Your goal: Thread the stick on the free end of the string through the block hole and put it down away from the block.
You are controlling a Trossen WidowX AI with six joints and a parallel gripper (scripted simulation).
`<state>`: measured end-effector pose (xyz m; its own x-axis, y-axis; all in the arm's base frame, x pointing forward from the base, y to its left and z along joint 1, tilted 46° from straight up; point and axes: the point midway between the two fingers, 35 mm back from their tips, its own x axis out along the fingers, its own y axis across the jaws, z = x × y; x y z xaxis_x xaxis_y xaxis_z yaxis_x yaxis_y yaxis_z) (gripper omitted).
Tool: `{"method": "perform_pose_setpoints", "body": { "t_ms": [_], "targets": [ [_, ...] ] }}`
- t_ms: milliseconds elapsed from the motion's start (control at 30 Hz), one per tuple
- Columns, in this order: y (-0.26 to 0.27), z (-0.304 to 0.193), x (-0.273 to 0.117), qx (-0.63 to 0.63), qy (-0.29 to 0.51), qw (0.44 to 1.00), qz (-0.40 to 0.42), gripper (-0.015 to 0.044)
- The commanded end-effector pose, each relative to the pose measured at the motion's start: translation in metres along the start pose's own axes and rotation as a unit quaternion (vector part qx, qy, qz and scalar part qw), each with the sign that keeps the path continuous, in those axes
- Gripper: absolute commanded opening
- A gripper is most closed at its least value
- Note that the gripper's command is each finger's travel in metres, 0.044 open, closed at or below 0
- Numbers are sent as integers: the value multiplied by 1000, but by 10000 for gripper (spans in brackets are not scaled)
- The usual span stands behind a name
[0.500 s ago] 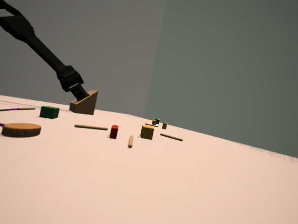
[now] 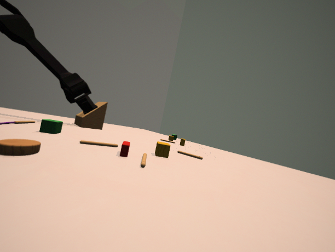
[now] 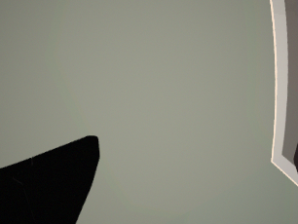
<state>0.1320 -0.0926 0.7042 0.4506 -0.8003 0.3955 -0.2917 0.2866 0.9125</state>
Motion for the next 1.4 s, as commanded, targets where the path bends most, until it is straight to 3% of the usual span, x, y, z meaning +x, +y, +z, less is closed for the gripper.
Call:
{"method": "perform_pose_setpoints", "body": {
  "t_ms": [0,267,600,1000,1367],
  "targets": [
    [-31,-66,-1,-173,47,984,8,440],
    [-82,-128,-4,-373,103,922,10,440],
    [-208,-212,-35,-677,233,698,11,440],
    [-389,-228,-103,-881,392,262,40,440],
    [-526,-144,-182,-824,515,-219,85,440]
  ]
}}
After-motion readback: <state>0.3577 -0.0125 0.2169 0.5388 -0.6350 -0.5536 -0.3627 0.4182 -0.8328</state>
